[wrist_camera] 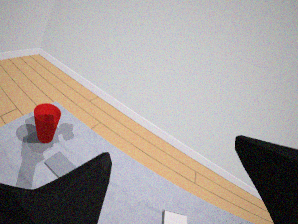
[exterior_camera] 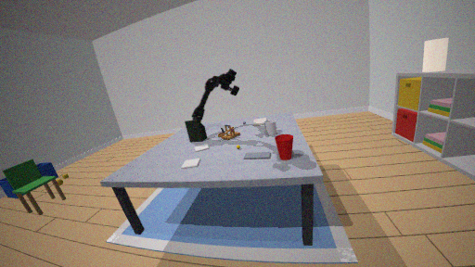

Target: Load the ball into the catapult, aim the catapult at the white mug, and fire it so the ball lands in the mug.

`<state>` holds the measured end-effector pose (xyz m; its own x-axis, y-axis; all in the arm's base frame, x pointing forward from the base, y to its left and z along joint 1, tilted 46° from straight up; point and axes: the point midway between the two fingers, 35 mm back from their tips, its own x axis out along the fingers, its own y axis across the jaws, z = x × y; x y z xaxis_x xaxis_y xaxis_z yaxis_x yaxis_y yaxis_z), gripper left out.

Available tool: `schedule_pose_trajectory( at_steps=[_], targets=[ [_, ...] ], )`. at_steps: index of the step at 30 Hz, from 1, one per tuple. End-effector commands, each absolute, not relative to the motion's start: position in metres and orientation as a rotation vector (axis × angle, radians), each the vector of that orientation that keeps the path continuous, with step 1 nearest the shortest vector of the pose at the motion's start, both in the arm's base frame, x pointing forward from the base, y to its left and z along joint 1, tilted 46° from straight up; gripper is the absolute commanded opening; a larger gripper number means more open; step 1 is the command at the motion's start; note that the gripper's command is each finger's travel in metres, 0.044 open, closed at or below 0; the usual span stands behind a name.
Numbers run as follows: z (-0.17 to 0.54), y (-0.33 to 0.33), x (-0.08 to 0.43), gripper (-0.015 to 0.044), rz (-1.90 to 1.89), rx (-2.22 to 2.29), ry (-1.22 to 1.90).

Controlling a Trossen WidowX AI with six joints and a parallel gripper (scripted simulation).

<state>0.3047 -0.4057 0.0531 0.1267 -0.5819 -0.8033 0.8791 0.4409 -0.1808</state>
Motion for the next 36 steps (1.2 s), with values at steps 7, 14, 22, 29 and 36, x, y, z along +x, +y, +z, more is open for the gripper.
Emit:
schedule_pose_trajectory(
  at_steps=[7,14,22,29,36],
  targets=[
    [0.035,-0.354,0.320,0.0440,-0.760,0.275,1.140],
    [0.024,-0.317,0.326,0.0440,-0.524,0.209,1.228],
    [0.016,-0.273,0.330,0.0440,-0.244,0.138,1.290],
    [0.012,-0.233,0.330,0.0440,0.003,0.081,1.309],
    [0.012,-0.192,0.327,0.0440,0.254,0.030,1.291]
  ],
)
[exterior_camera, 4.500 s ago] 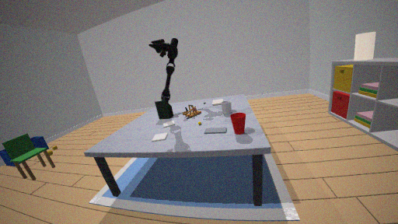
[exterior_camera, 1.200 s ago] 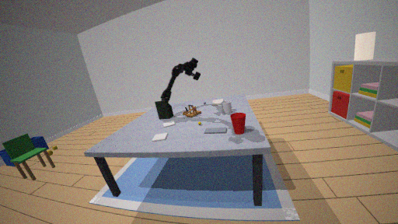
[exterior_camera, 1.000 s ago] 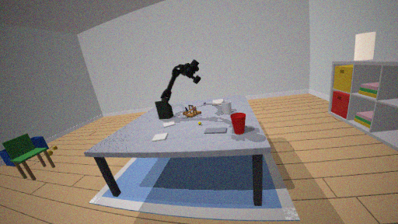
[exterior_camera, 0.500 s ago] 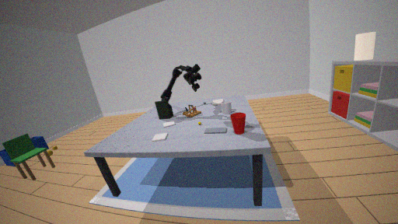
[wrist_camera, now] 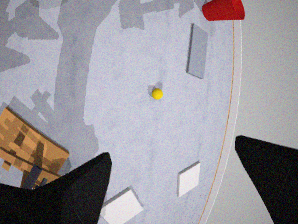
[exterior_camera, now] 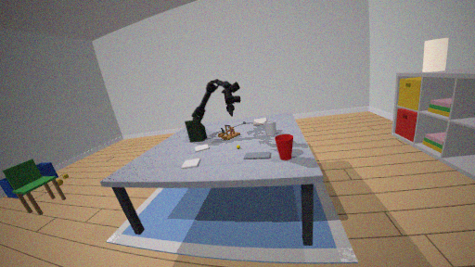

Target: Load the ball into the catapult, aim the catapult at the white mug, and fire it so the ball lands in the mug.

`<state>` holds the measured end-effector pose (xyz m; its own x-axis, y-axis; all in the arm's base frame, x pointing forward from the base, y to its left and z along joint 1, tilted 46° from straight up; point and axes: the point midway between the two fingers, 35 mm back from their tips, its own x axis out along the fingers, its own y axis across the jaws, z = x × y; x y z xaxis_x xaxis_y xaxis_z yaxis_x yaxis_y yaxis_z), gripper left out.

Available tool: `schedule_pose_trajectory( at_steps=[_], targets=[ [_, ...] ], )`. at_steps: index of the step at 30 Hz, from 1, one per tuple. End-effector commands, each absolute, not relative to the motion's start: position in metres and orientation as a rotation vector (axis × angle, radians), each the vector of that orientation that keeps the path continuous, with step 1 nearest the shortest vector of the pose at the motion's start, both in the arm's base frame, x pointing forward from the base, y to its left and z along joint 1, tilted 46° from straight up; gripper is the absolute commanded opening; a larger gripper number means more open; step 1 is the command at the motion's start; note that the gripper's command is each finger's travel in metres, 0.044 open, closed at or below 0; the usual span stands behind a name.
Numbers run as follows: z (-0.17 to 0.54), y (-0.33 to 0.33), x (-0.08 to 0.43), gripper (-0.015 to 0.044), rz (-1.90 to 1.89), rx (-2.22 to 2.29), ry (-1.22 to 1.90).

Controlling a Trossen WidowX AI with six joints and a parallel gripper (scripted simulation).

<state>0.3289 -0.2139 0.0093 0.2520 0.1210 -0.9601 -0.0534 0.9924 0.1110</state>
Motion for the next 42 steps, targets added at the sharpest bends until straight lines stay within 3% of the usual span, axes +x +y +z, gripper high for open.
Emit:
schedule_pose_trajectory(
  at_steps=[1,24,42],
  targets=[
    [0.012,-0.186,0.327,0.0440,0.290,0.023,1.286],
    [0.040,-0.061,0.305,0.0440,1.005,-0.076,0.965],
    [0.008,-0.025,0.312,0.0440,1.021,-0.076,0.950]
  ],
)
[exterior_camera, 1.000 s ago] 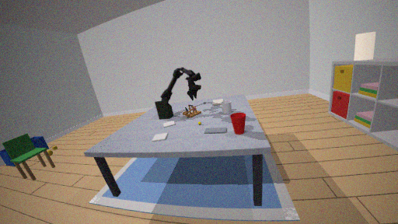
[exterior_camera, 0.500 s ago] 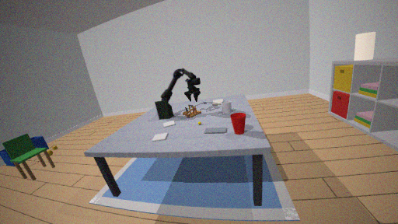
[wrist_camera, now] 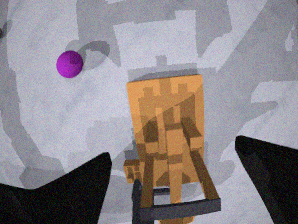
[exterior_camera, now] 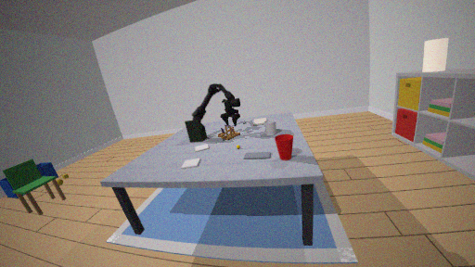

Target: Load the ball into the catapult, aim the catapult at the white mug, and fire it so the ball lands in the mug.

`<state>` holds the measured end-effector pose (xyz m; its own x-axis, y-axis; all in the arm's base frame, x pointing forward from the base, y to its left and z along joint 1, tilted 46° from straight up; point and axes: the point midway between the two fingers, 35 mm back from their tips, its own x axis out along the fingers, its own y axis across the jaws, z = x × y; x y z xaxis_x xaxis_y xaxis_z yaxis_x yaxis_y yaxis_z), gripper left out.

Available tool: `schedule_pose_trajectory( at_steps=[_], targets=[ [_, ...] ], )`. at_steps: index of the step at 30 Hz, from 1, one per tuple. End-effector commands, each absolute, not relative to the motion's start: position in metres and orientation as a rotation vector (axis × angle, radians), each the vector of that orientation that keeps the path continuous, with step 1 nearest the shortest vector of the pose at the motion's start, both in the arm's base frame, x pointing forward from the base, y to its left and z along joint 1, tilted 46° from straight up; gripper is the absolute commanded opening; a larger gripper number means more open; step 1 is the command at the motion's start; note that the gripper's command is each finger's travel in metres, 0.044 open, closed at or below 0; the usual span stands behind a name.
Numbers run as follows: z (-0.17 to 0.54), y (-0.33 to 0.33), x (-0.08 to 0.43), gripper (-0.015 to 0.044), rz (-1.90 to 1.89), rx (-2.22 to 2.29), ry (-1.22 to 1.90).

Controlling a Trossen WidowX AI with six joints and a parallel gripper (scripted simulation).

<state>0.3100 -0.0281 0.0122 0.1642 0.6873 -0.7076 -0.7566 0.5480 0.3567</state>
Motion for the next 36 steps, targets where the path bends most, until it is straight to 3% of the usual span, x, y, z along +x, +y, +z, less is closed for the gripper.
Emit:
schedule_pose_trajectory(
  at_steps=[1,36],
  targets=[
    [0.008,-0.025,0.312,0.0440,1.021,-0.076,0.951],
    [-0.029,0.012,0.320,0.0440,1.023,-0.074,0.949]
  ],
)
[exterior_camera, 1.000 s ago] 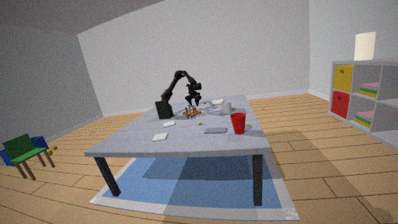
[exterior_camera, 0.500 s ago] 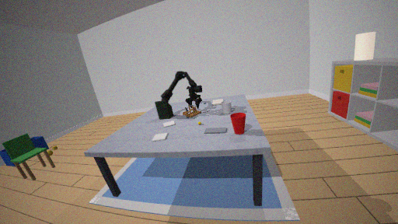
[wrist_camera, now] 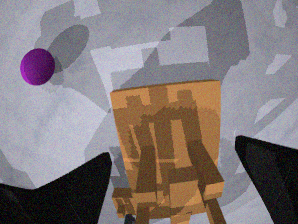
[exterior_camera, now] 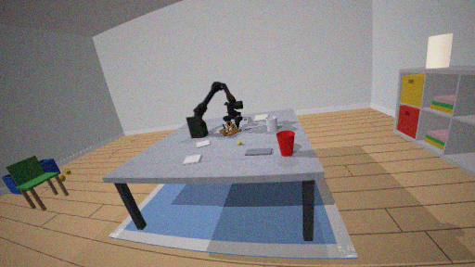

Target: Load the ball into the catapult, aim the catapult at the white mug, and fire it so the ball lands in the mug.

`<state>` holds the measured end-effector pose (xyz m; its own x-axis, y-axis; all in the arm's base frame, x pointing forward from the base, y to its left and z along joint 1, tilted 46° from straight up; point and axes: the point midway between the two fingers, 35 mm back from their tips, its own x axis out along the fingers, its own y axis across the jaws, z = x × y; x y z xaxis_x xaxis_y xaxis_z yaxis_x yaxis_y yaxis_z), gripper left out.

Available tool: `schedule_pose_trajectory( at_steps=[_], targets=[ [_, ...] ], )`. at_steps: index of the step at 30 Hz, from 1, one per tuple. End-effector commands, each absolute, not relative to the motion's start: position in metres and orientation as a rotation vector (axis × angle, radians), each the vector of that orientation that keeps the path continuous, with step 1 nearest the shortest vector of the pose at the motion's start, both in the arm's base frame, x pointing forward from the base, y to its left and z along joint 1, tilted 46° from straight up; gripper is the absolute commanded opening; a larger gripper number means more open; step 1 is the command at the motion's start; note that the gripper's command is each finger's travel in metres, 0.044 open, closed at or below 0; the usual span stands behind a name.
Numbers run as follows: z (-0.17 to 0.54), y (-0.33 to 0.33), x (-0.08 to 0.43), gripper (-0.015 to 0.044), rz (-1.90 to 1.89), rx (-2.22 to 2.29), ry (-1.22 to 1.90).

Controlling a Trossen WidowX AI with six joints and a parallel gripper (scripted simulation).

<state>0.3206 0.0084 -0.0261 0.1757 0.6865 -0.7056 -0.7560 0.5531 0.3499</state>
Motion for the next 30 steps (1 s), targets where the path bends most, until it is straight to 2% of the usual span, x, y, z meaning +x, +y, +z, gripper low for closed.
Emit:
schedule_pose_trajectory(
  at_steps=[1,13,18,22,30],
  targets=[
    [-0.029,0.012,0.320,0.0440,1.023,-0.074,0.949],
    [-0.027,0.009,0.321,0.0125,1.024,-0.086,0.948],
    [-0.027,0.009,0.321,0.0092,1.024,-0.086,0.948],
    [0.000,-0.018,0.314,0.0000,1.023,-0.086,0.951],
    [0.008,-0.026,0.313,0.0000,0.999,-0.042,0.976]
  ],
)
